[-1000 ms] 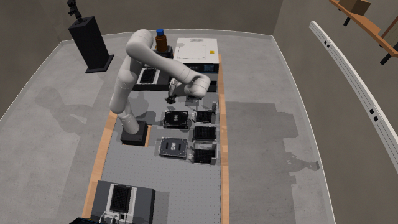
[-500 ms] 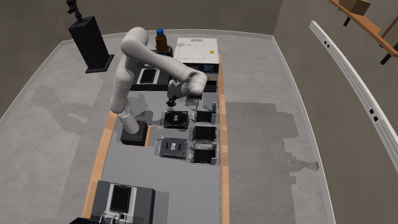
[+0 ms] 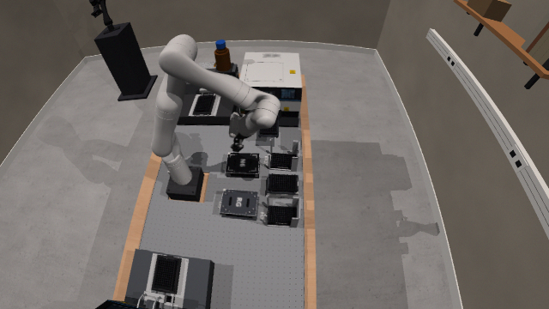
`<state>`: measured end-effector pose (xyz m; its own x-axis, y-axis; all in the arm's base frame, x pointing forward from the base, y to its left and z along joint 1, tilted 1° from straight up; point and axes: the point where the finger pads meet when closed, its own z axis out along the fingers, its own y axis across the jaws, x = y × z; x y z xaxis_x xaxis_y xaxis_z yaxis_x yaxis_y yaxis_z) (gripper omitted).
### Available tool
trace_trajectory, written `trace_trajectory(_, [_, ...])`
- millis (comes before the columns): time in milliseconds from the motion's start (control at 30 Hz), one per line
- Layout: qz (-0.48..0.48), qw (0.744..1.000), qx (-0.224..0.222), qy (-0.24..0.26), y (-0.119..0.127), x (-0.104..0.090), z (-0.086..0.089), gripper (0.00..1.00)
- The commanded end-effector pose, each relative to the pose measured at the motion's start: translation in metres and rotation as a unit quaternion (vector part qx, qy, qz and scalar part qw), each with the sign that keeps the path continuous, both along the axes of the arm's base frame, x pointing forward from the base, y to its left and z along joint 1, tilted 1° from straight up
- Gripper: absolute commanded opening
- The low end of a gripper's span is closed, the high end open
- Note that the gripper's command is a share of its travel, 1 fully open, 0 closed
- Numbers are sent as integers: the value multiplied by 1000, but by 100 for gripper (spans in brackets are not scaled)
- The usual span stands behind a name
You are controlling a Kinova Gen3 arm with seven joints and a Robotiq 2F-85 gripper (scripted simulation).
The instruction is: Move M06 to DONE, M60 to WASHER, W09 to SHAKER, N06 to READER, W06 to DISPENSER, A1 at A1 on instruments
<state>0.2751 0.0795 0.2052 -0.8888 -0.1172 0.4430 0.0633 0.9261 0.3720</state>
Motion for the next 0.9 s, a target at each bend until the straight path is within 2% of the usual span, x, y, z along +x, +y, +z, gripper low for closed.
trace_trajectory(0, [5,1000,-11,-17,-6,2,-3,100])
trace_trajectory(867, [31,991,-69,-106,-38,11,-22,100])
